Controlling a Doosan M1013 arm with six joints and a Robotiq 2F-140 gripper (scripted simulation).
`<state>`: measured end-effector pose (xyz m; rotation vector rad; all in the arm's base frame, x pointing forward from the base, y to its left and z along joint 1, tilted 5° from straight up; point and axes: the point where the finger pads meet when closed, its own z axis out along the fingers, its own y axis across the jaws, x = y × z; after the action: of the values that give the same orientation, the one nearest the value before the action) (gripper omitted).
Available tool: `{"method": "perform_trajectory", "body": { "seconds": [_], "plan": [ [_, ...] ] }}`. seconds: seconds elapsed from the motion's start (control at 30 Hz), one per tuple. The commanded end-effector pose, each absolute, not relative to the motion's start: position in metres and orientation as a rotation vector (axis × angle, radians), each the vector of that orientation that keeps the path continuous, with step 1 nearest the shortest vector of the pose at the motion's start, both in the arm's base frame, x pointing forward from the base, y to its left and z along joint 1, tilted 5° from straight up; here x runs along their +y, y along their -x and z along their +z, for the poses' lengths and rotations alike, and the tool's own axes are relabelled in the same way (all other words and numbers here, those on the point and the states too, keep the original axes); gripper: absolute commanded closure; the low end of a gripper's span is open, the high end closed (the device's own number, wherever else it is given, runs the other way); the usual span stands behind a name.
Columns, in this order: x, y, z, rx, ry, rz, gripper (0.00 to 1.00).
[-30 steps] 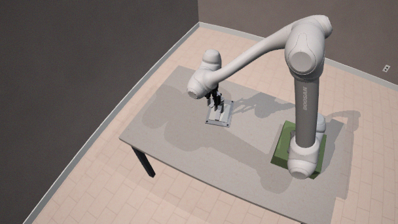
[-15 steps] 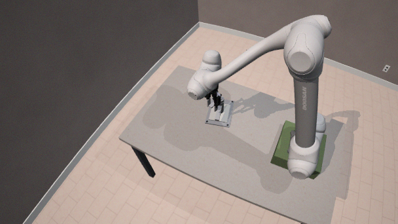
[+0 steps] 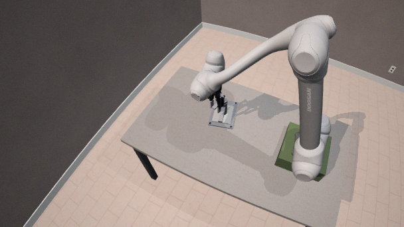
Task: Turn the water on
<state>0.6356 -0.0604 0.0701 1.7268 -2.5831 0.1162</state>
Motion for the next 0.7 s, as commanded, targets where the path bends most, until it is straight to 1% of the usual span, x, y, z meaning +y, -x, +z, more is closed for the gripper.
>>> {"method": "perform_trajectory", "body": {
  "seconds": [0.0,0.57,0.6,0.67],
  "plan": [
    [-0.0604,-0.6356,0.0702,-2.583,-1.727,0.116,0.63],
    [-0.0604,-0.6356,0.0702,-2.583,-1.727,0.116,0.63],
    [-0.0604,-0.6356,0.0702,-2.583,-1.727,0.116,1.00],
    [-0.0604,-0.6356,0.0702,-2.583,-1.727,0.116,1.00]
  ]
}}
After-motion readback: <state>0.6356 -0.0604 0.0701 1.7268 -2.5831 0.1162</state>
